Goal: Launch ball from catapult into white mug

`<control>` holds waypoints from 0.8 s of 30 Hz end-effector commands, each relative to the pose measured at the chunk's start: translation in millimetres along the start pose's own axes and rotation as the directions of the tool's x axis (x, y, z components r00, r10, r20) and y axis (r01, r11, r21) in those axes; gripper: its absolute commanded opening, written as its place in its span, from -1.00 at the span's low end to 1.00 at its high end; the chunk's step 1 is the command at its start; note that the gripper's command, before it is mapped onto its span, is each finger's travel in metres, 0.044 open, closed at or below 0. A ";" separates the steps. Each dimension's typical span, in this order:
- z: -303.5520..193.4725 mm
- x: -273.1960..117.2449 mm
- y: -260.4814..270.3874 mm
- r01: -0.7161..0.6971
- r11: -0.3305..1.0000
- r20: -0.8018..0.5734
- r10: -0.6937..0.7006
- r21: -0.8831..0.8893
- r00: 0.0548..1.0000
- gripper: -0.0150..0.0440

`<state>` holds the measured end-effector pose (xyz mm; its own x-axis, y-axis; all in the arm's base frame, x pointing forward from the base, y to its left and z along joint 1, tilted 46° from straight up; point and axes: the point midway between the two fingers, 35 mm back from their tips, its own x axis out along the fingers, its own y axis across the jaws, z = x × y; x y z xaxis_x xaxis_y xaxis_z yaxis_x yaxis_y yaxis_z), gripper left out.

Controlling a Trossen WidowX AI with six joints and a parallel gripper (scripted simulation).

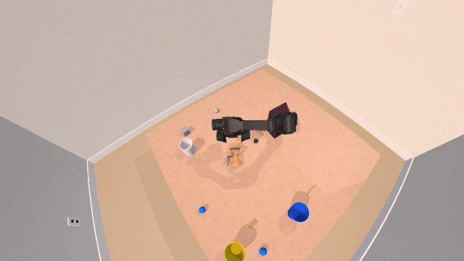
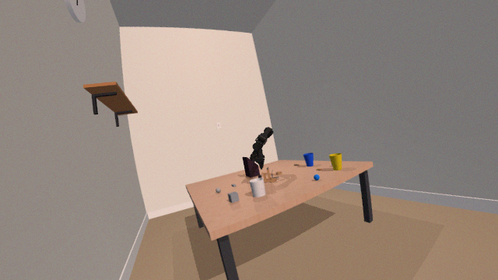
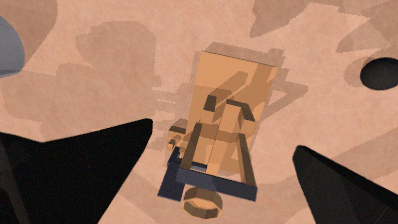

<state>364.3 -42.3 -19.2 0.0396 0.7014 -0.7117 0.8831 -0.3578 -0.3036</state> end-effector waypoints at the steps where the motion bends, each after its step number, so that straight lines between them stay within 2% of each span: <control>1: -1.0 27.8 -5.9 0.023 0.998 -0.002 -0.023 0.056 1.000 1.00; 24: -1.0 56.2 -5.5 0.023 0.998 -0.003 -0.023 0.056 1.000 1.00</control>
<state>364.5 -7.3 -50.1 0.0298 0.7054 -0.7081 0.8615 -0.3774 -0.3397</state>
